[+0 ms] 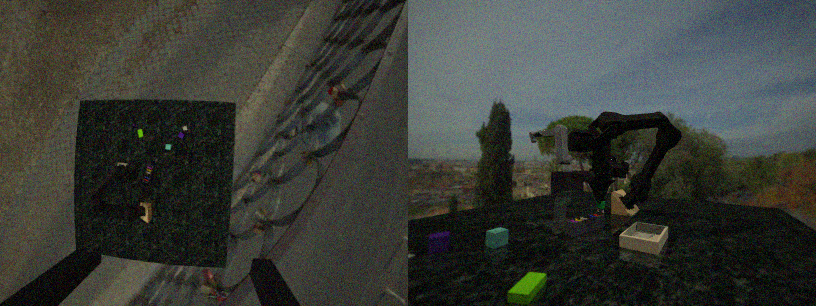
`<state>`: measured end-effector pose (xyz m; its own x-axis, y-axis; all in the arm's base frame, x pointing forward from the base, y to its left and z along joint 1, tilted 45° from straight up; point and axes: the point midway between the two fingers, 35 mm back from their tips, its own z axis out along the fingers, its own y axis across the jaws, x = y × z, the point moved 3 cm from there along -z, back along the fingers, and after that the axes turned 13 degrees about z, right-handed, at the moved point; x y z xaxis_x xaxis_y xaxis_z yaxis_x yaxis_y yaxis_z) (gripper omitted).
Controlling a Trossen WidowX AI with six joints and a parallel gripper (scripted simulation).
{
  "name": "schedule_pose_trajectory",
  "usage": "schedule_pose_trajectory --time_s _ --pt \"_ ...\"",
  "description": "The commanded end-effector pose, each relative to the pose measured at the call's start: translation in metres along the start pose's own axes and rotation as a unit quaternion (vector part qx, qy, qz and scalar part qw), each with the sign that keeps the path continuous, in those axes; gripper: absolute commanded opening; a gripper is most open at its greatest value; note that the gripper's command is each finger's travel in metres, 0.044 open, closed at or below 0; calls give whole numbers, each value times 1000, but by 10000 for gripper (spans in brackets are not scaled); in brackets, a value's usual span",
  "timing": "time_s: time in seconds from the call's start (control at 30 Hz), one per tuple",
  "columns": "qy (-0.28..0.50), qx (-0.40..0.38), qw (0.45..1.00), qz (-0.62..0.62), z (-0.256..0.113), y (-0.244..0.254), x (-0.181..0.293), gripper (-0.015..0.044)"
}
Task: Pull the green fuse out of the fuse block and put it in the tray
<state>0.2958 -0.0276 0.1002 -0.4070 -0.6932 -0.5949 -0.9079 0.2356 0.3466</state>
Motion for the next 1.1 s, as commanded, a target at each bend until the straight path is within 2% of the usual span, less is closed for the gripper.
schedule_pose_trajectory --time_s 0.0,0.47,1.07 --pt "-2 8 1000 -4 -4 11 -33 0" --pt "-12 0 1000 -7 -4 72 -122 0" --pt "-12 0 1000 -7 15 72 -124 0"
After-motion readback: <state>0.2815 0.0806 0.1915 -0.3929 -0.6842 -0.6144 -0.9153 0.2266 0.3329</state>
